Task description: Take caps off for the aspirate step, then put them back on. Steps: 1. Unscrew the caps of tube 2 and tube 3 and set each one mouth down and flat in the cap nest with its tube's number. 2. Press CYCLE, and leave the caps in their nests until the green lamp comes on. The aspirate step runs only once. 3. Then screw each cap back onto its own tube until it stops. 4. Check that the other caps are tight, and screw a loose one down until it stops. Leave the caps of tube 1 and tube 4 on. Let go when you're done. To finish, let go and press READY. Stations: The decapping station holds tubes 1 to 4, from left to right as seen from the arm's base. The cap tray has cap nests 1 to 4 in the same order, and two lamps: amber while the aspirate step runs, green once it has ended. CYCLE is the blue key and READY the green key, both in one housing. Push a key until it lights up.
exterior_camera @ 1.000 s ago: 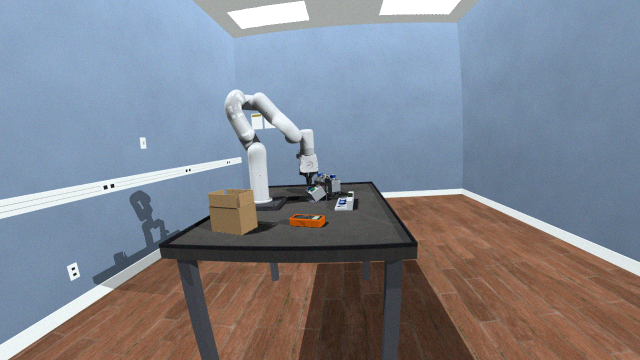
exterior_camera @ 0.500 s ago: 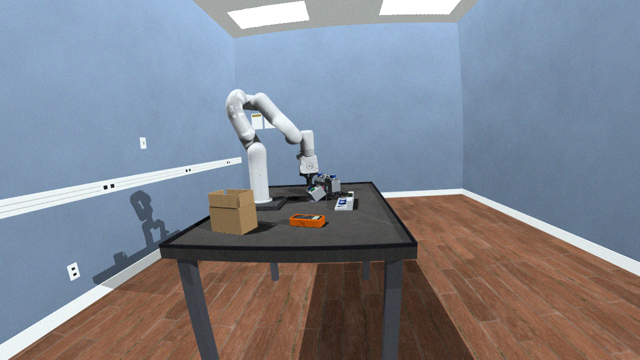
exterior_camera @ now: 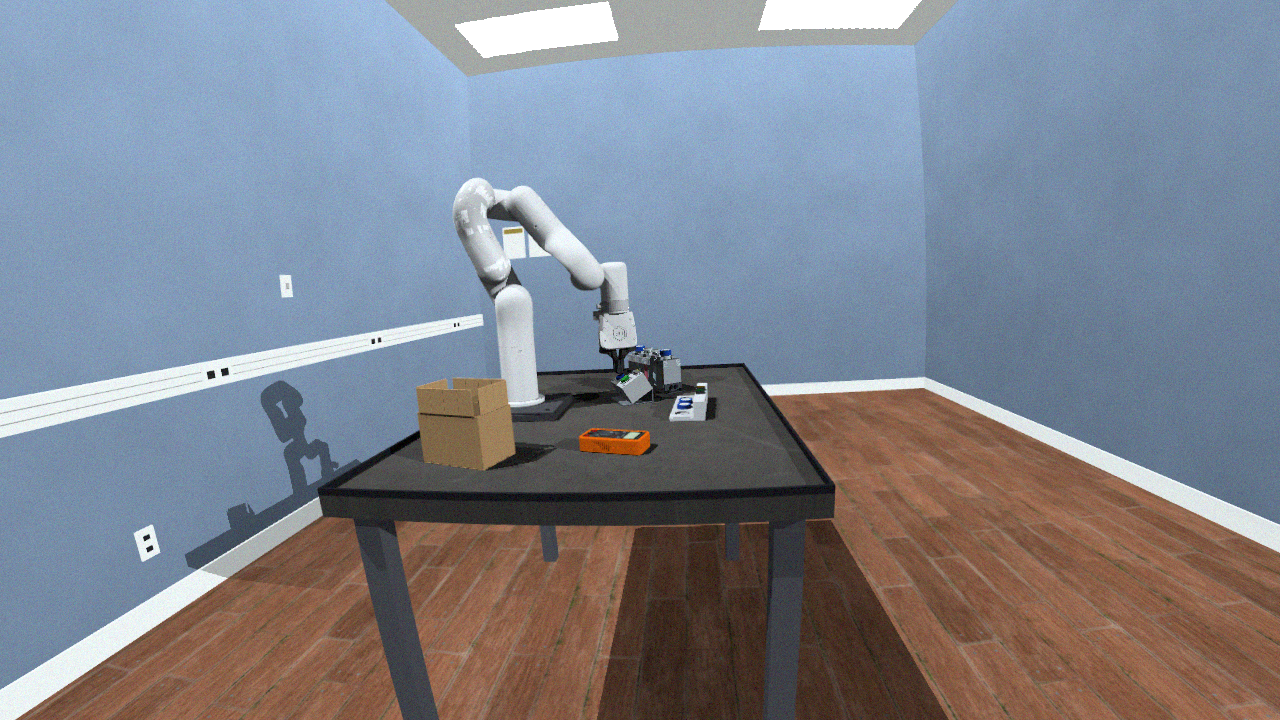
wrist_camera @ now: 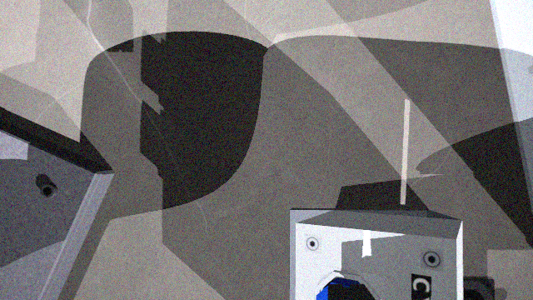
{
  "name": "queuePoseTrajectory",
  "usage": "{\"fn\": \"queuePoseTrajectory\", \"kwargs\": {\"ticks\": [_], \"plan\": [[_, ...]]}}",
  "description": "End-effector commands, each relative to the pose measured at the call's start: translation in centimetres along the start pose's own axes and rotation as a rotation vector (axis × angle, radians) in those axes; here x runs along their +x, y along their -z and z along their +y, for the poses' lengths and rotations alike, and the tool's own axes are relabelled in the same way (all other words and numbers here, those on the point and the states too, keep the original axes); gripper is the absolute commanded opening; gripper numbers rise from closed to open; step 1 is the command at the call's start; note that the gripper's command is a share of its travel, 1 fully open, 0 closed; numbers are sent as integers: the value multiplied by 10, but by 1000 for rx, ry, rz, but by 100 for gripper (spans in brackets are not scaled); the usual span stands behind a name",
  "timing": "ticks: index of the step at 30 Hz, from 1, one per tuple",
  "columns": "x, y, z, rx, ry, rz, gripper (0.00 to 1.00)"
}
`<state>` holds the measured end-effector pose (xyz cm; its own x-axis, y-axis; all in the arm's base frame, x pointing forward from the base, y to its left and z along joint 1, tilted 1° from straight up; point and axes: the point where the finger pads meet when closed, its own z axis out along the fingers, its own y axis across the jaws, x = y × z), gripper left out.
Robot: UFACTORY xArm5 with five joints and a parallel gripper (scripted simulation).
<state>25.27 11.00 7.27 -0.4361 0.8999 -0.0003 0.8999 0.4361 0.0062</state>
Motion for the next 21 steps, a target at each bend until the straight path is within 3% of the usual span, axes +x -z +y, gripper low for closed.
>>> {"fn": "queuePoseTrajectory", "kwargs": {"ticks": [1,21], "plan": [[0,-1,1,-2,0,-12,0],[0,-7,1,-2,0,-12,0]]}}
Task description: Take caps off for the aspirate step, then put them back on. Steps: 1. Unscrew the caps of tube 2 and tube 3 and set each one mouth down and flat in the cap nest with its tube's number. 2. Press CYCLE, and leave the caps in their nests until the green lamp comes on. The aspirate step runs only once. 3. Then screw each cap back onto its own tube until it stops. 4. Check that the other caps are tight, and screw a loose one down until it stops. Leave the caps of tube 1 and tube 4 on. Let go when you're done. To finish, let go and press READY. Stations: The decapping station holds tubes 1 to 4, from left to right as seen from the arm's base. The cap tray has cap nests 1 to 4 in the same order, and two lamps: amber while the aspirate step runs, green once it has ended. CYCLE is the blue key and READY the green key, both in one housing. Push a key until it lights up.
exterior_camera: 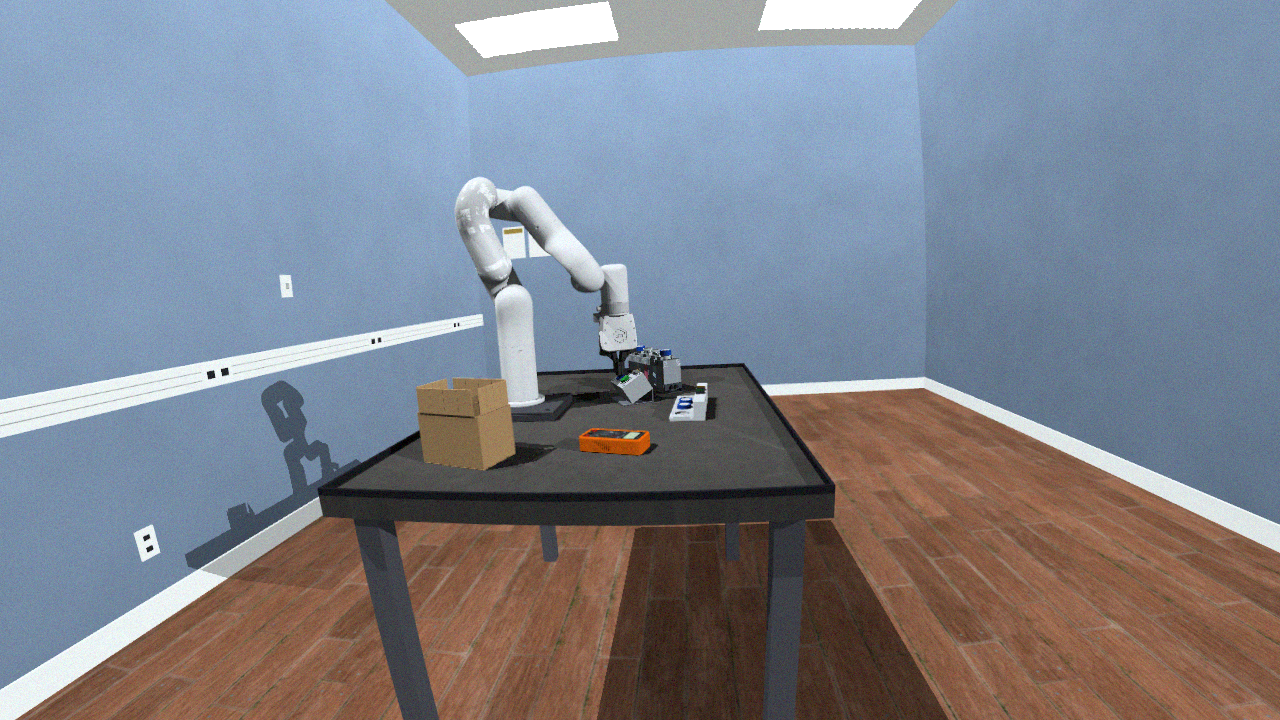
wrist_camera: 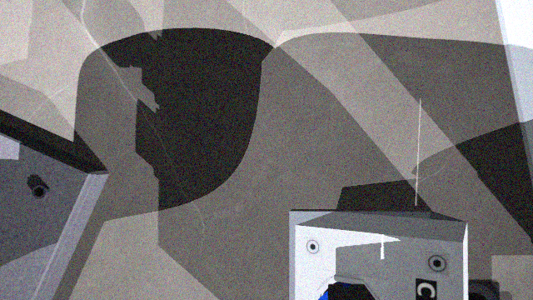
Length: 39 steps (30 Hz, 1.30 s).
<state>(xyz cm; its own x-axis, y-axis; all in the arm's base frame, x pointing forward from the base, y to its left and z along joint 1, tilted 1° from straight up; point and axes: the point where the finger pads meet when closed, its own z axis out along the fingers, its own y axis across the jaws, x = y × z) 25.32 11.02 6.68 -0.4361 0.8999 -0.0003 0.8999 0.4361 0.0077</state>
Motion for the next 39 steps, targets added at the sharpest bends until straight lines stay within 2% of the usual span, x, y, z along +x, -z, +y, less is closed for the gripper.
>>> {"fn": "queuePoseTrajectory", "kwargs": {"ticks": [1,9,19,28,29,31,36,38,39], "plan": [[0,-1,0,-1,0,-12,0],[0,-3,0,-1,0,-12,0],[0,27,1,-1,0,-12,0],[0,29,1,-1,0,-12,0],[-6,29,6,0,83,-12,100],[-17,28,18,1,250,-12,100],[-32,27,32,1,430,-11,100],[-32,27,32,1,430,-11,100],[-38,26,38,2,534,-12,100]]}}
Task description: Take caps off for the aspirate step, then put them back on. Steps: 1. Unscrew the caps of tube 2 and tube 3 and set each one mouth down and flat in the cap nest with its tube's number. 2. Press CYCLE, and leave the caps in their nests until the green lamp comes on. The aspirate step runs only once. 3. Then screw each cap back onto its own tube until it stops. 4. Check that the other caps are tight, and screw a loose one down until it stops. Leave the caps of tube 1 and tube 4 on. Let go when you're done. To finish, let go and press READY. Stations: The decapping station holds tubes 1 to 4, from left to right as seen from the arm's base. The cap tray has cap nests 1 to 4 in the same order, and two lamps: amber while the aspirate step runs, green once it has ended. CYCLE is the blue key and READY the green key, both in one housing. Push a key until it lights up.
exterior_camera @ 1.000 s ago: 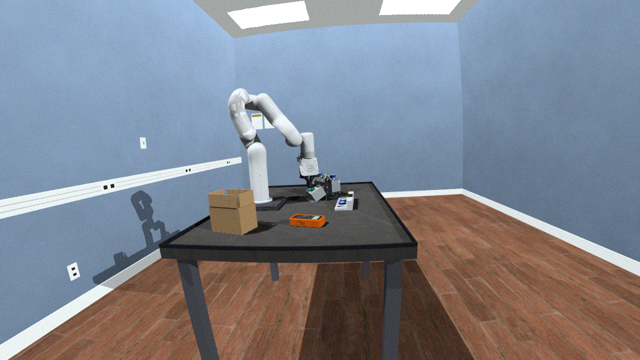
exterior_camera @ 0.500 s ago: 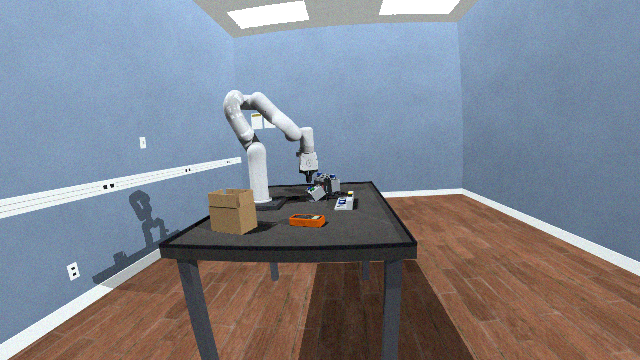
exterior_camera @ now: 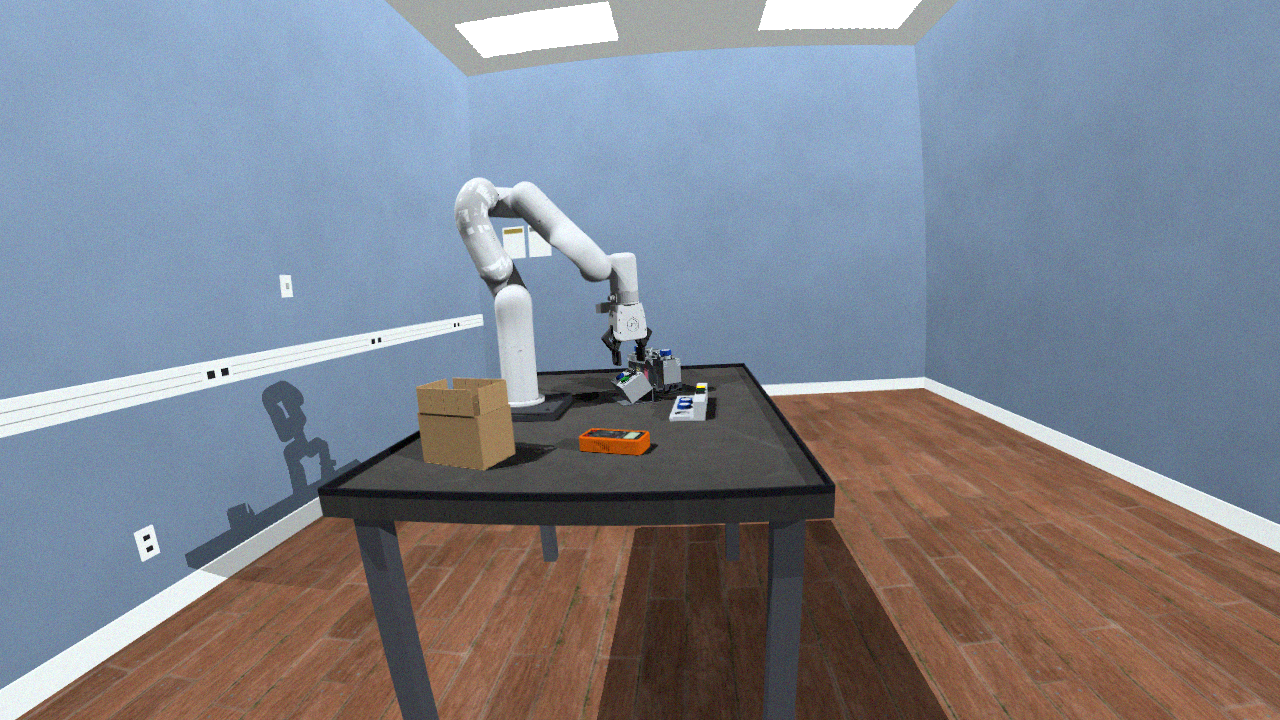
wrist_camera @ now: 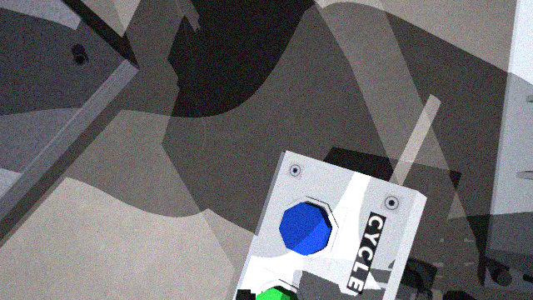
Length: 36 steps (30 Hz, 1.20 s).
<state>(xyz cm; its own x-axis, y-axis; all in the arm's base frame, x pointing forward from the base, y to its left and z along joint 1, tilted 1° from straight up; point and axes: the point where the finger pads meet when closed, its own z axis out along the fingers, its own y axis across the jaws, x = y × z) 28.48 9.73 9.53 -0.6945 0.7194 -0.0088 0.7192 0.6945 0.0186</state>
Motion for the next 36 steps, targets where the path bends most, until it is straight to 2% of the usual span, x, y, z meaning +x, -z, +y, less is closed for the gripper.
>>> {"fn": "queuePoseTrajectory", "kwargs": {"ticks": [1,11,13,16,31,33,36], "plan": [[-24,-2,14,14,279,-3,100],[-61,-5,33,14,698,-1,100],[-76,-6,40,16,766,0,100],[-81,-6,42,16,766,0,100],[-174,-12,89,16,766,-1,100],[-174,-12,89,16,766,-1,100],[-196,-13,100,16,766,-1,100]]}}
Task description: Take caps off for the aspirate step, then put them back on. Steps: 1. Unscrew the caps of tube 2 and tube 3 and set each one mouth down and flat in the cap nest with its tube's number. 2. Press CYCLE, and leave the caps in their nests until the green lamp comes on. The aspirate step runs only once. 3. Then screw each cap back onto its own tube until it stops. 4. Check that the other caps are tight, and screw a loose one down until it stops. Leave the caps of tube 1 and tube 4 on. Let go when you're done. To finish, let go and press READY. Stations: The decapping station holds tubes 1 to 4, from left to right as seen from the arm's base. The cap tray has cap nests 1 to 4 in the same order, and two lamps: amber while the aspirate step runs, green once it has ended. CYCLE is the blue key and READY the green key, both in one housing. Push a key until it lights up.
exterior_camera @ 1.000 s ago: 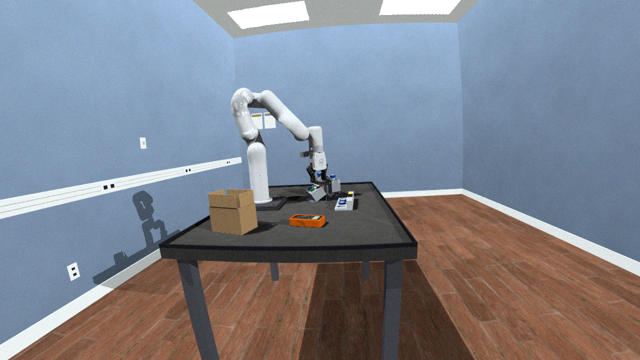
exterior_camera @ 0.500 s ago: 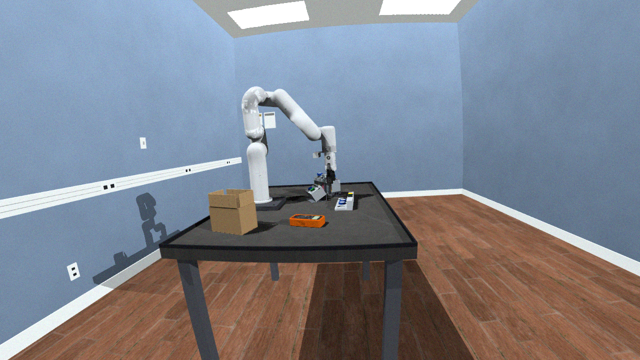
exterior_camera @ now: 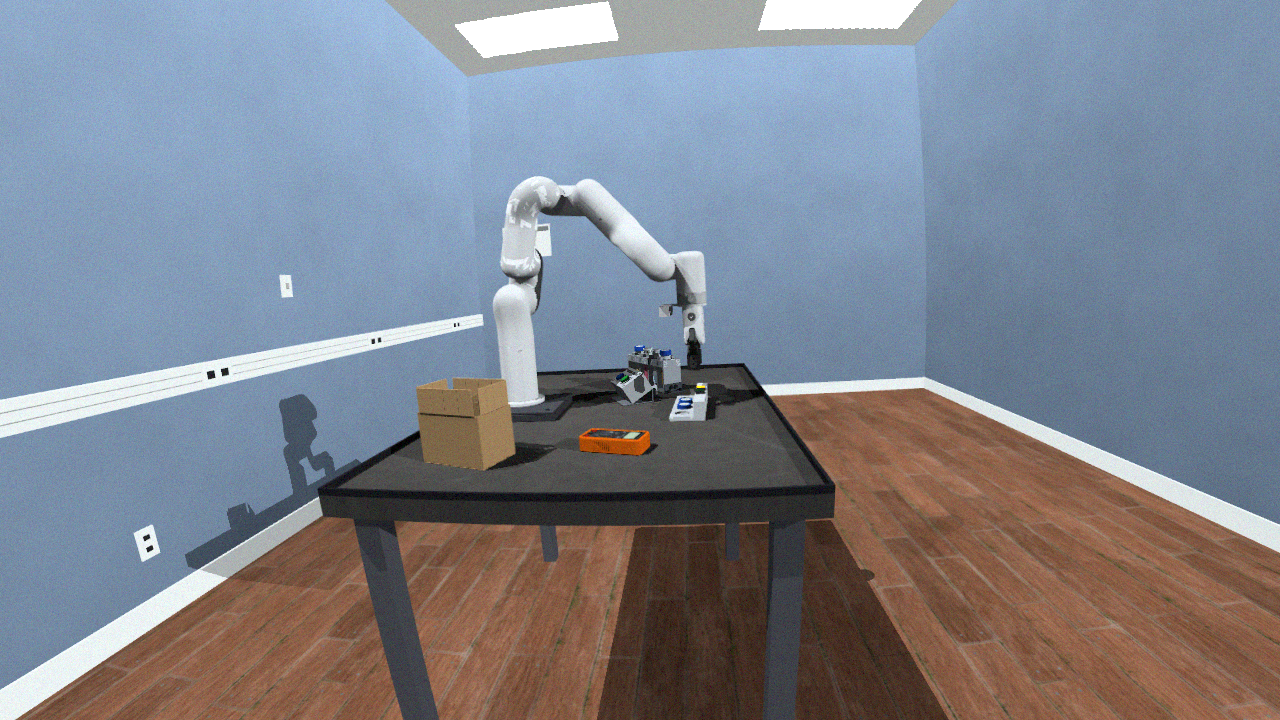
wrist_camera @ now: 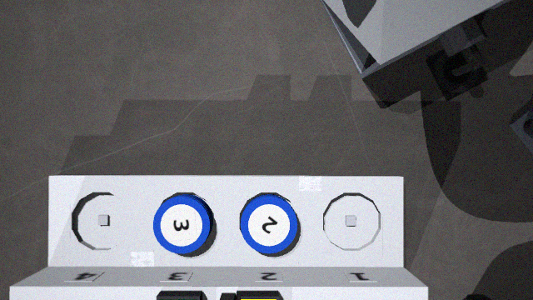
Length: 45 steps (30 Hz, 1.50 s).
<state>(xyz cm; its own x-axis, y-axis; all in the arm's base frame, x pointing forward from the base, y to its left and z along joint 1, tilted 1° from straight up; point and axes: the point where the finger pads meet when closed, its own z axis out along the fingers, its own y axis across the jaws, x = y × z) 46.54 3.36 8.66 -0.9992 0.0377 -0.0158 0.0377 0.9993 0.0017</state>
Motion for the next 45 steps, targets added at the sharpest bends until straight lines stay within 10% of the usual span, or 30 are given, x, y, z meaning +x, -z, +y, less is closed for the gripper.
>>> {"fn": "queuePoseTrajectory", "kwargs": {"ticks": [1,9,45], "plan": [[-35,-1,-9,9,1,2,100],[-83,-4,-24,9,1,1,100],[-83,-4,-24,9,1,1,100]]}}
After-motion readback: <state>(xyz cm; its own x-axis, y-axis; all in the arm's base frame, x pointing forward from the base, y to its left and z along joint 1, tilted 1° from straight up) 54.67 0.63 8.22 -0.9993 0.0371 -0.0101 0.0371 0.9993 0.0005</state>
